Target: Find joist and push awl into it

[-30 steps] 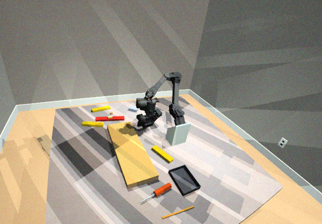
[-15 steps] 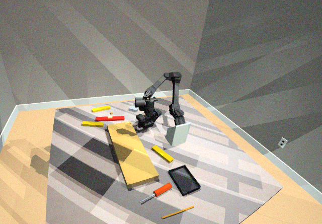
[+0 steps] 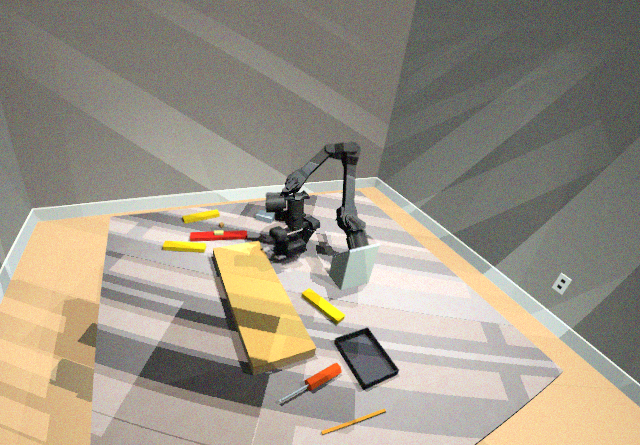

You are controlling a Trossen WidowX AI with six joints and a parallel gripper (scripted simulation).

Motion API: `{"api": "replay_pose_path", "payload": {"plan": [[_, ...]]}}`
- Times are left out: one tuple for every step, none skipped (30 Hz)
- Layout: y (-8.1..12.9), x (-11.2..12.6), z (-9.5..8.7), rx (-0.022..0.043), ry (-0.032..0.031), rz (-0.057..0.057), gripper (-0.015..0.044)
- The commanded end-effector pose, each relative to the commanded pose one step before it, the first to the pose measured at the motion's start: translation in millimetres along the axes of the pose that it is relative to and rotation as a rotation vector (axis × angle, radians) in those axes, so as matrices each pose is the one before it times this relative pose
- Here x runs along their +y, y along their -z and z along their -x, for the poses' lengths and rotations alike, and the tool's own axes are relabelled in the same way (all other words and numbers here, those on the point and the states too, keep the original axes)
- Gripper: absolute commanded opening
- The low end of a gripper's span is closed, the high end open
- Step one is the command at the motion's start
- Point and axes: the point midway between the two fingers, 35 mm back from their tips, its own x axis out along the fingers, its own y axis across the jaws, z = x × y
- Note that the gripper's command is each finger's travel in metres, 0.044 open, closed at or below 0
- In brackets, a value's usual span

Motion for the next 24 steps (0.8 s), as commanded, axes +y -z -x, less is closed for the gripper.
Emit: {"api": "replay_pose_path", "payload": {"plan": [[-2.46,2.07,1.72,0.02346,-0.00649,0.0015,0.0000],[-0.18,-0.02,-0.01,0.00701,-0.00007,0.0001,0.0000],[-0.19,-0.02,-0.01,0.00700,-0.00012,0.0001,0.0000],[-0.19,-0.01,0.00,0.00699,-0.00018,0.0001,0.0000],[-0.19,-0.01,0.01,0.00698,-0.00023,0.0001,0.0000],[-0.19,-0.01,0.01,0.00697,-0.00028,0.0000,0.0000],[-0.20,-0.01,0.02,0.00696,-0.00034,0.0000,0.0000],[-0.20,-0.01,0.03,0.00694,-0.00039,0.0000,0.0000],[-0.20,-0.01,0.04,0.00693,-0.00044,0.0000,0.0000],[-0.20,-0.01,0.04,0.00692,-0.00050,0.0000,0.0000],[-0.03,0.00,-0.01,0.00117,0.00011,0.0001,0.0000],[-0.05,0.00,-0.02,0.00235,0.00021,0.0002,0.0000],[-0.08,-0.01,-0.03,0.00355,0.00031,0.0002,0.0000],[-0.11,-0.01,-0.04,0.00460,0.00038,0.0003,0.0000],[-0.13,-0.01,-0.05,0.00565,0.00044,0.0003,0.0000],[-0.16,-0.01,-0.05,0.00661,0.00047,0.0004,0.0000],[-0.17,-0.01,-0.05,0.00713,0.00046,0.0004,0.0000],[-0.18,-0.01,-0.04,0.00725,0.00042,0.0003,0.0000],[-0.18,-0.01,-0.04,0.00726,0.00036,0.0003,0.0000],[-0.18,-0.01,-0.03,0.00725,0.00031,0.0003,0.0000],[-0.19,-0.01,-0.03,0.00725,0.00026,0.0003,0.0000],[-0.19,-0.01,-0.02,0.00725,0.00021,0.0002,0.0000],[-0.19,-0.01,-0.01,0.00724,0.00016,0.0002,0.0000],[-0.19,-0.01,-0.01,0.00724,0.00010,0.0002,0.0000]]}}
